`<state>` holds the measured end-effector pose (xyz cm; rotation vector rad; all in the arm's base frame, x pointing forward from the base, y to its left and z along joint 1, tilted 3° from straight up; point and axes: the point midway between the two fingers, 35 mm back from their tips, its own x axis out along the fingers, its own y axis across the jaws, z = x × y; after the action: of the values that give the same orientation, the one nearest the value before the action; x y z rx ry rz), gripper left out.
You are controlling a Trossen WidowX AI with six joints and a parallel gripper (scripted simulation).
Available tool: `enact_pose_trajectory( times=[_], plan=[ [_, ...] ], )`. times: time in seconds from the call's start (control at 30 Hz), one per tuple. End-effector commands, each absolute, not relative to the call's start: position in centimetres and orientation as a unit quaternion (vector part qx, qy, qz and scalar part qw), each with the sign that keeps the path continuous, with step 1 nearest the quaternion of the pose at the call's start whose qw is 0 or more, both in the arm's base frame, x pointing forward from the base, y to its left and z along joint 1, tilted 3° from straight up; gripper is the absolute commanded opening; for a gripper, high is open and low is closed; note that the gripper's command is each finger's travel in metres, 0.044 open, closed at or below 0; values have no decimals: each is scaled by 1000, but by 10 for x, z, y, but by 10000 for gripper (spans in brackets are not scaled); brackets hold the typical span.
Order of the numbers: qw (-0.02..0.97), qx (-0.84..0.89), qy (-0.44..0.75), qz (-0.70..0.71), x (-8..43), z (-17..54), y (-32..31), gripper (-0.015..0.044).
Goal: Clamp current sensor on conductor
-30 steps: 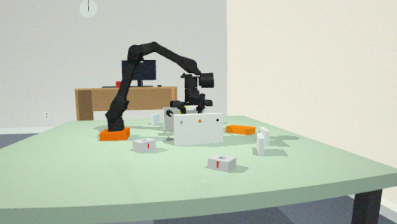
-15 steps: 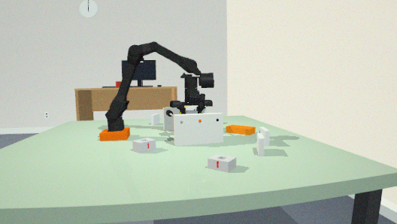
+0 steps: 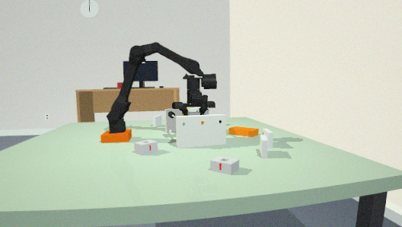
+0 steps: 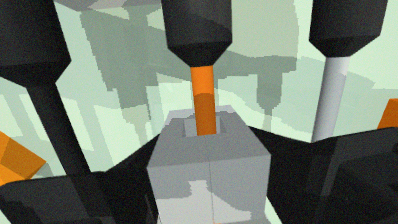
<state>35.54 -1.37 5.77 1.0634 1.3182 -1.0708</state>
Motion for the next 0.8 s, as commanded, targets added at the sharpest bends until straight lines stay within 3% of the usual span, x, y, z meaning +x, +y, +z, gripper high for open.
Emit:
enact_pose_trajectory(
  times=[0.0,0.77],
  plan=[
    [538,447,555,-450,355,58,-14,256],
    [539,447,554,-450,355,58,-14,116]
  ],
)
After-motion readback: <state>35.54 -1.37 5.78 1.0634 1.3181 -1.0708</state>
